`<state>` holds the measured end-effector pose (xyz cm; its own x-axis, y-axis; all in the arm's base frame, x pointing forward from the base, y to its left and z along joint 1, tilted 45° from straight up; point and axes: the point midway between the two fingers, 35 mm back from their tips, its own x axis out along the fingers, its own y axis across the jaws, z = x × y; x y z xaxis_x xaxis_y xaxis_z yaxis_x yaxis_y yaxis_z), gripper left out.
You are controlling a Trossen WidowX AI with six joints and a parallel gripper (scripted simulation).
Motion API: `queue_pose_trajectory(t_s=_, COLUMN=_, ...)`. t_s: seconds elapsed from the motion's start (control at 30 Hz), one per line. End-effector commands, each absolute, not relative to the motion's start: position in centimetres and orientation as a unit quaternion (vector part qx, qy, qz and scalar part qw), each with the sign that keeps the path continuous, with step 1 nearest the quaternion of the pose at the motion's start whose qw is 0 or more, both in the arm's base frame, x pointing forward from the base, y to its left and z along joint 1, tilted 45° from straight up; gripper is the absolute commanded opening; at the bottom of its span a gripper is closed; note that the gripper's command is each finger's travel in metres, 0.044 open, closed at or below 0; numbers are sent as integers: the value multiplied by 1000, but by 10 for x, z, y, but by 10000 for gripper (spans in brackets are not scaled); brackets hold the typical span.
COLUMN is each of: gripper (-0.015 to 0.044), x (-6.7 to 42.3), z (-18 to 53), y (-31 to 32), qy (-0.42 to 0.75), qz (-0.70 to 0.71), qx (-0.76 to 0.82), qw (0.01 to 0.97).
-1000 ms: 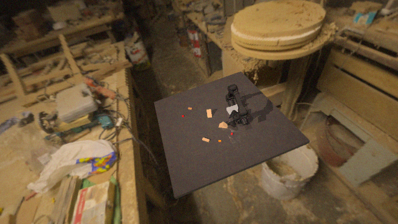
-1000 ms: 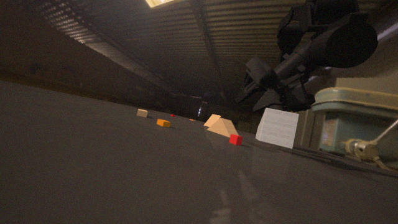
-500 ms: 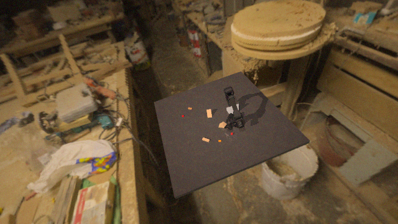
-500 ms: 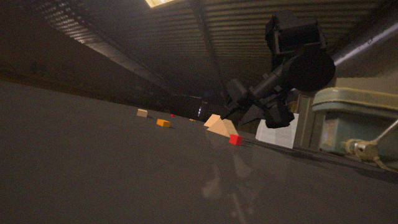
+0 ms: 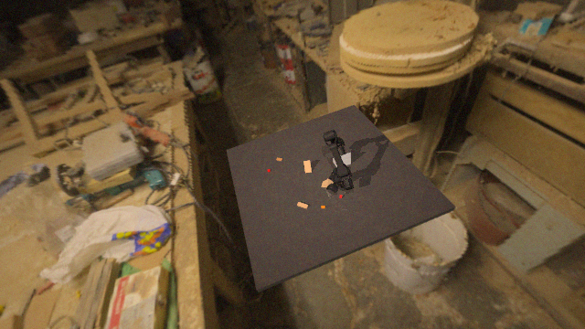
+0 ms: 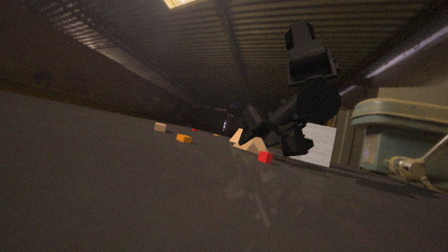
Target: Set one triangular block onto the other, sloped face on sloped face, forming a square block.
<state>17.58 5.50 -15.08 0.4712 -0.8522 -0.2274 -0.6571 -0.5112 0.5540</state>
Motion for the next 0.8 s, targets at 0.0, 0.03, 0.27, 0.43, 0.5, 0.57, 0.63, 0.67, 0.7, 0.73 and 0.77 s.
queue_pose_trajectory(t_s=0.0, gripper=388, x=176, z=-151, y=55, qy=-452, qz=-244, qx=834, qw=199)
queue_pose_trajectory(t_s=0.03, gripper=361, x=176, z=-151, y=55, qy=-452, qz=-244, qx=834, qw=199)
queue_pose_trajectory(t_s=0.27, gripper=217, x=176, z=-151, y=55, qy=-452, qz=-244, qx=834, qw=199)
queue_pose_trajectory(t_s=0.43, gripper=183, x=176, z=-151, y=55, qy=-452, qz=-244, qx=834, qw=199)
queue_pose_trajectory(t_s=0.5, gripper=131, x=176, z=-151, y=55, qy=-452, qz=-244, qx=834, qw=199)
queue_pose_trajectory(t_s=0.57, gripper=78, x=176, z=-150, y=56, qy=-452, qz=-244, qx=834, qw=199)
queue_pose_trajectory(t_s=0.63, gripper=26, x=177, z=-147, y=60, qy=-452, qz=-245, qx=834, qw=199)
queue_pose_trajectory(t_s=0.67, gripper=0, x=178, z=-145, y=63, qy=-452, qz=-245, qx=834, qw=199)
queue_pose_trajectory(t_s=0.7, gripper=0, x=178, z=-142, y=66, qy=-452, qz=-245, qx=834, qw=199)
queue_pose_trajectory(t_s=0.73, gripper=0, x=179, z=-139, y=70, qy=-452, qz=-245, qx=834, qw=199)
queue_pose_trajectory(t_s=0.77, gripper=0, x=180, z=-136, y=73, qy=-452, qz=-245, qx=834, qw=199)
